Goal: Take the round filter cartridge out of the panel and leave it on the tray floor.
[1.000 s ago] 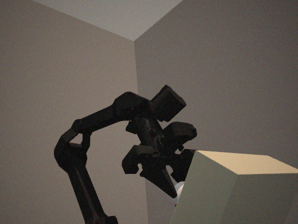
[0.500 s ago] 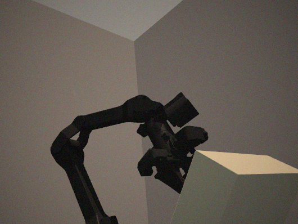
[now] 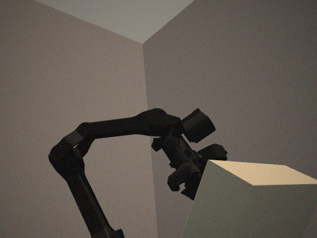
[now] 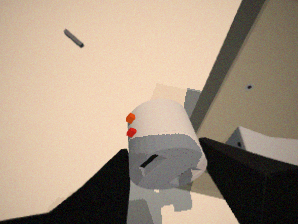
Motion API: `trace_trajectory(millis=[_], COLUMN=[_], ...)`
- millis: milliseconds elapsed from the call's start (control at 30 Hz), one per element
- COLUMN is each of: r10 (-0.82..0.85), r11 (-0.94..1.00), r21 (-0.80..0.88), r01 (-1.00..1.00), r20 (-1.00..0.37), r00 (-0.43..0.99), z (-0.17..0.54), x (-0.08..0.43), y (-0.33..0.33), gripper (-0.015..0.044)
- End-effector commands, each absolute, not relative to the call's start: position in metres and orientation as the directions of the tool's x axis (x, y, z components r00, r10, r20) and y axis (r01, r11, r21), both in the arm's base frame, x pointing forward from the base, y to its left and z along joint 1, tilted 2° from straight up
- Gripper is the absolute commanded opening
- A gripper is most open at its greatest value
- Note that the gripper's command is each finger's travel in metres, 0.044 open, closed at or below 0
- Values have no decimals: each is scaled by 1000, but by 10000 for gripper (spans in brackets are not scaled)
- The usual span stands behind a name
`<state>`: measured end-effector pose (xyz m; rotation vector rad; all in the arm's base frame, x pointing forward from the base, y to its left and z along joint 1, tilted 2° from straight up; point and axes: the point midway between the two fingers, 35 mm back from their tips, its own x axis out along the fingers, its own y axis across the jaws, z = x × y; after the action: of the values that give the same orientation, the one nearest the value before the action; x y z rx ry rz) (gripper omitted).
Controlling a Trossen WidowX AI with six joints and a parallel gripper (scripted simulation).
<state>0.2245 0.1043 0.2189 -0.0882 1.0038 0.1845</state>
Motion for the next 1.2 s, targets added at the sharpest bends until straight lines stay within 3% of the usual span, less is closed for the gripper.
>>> trace_trajectory(millis=[0, 733, 1167], r10=[180, 427, 453], r11=[946, 602, 532], r21=[8, -17, -20], r01=[-325, -799, -846], r20=[-845, -838, -838], r00=[504, 340, 305], z=[215, 198, 187], x=[215, 147, 133], y=[127, 215, 229], gripper=[0, 0, 0])
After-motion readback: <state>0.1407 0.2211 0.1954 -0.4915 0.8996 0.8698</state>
